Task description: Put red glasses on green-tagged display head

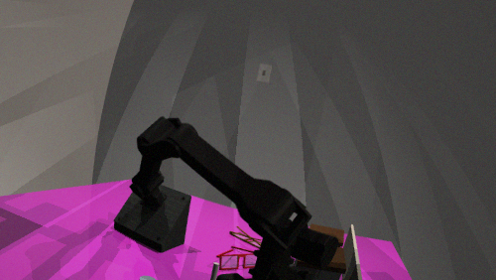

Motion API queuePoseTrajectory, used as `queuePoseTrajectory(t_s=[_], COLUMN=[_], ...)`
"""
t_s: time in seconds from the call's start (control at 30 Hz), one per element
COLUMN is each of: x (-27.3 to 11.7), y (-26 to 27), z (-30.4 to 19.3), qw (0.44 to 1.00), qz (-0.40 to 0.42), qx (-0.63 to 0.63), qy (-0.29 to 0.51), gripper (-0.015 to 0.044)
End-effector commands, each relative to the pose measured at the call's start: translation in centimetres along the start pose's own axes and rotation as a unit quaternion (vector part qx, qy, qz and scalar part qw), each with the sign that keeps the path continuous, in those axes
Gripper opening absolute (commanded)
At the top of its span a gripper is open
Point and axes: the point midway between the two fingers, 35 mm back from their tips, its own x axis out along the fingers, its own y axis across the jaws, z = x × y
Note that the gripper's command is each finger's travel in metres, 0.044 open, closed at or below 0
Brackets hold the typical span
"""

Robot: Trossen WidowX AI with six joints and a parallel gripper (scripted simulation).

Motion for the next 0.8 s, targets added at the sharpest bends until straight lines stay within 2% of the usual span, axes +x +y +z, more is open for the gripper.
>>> queuePoseTrajectory(t_s=[0.0,0.13,0.33,0.43,0.67,0.77], x=[0.0,-1.0,-5.8,-6.0,-5.9,-5.9], y=[-0.4,0.4,4.3,4.5,4.4,4.4], z=[-0.1,0.0,-0.1,-0.1,0.0,0.0], qw=[1.0,1.0,1.0,1.0,1.0,1.0], qz=[0.002,0.003,0.004,0.004,0.012,0.012], qx=[-0.001,-0.001,-0.001,-0.001,-0.006,-0.006], qy=[0.0,0.001,0.002,0.002,-0.003,-0.003], gripper=[0.0,0.0,0.0,0.0,0.0184,0.02])
